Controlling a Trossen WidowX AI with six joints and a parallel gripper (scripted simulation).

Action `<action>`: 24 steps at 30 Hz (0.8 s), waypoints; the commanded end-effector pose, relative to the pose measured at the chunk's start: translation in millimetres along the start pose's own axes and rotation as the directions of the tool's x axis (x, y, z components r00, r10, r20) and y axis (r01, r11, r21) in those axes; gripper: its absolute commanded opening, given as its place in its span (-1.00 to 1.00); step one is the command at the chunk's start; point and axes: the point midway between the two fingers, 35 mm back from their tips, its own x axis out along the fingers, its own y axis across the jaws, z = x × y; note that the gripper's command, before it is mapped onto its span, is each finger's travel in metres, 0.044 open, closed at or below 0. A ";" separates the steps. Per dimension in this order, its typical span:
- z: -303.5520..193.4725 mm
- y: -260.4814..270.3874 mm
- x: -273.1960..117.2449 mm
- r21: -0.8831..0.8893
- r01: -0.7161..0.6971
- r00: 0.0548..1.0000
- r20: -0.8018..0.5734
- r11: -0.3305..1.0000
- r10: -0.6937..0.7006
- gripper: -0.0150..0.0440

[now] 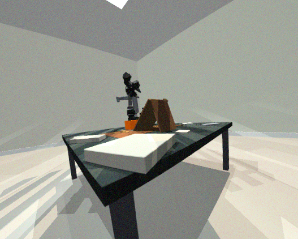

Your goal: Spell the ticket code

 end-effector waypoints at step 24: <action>-160.8 42.7 94.9 0.606 0.408 0.912 -0.306 -0.683 0.274 0.66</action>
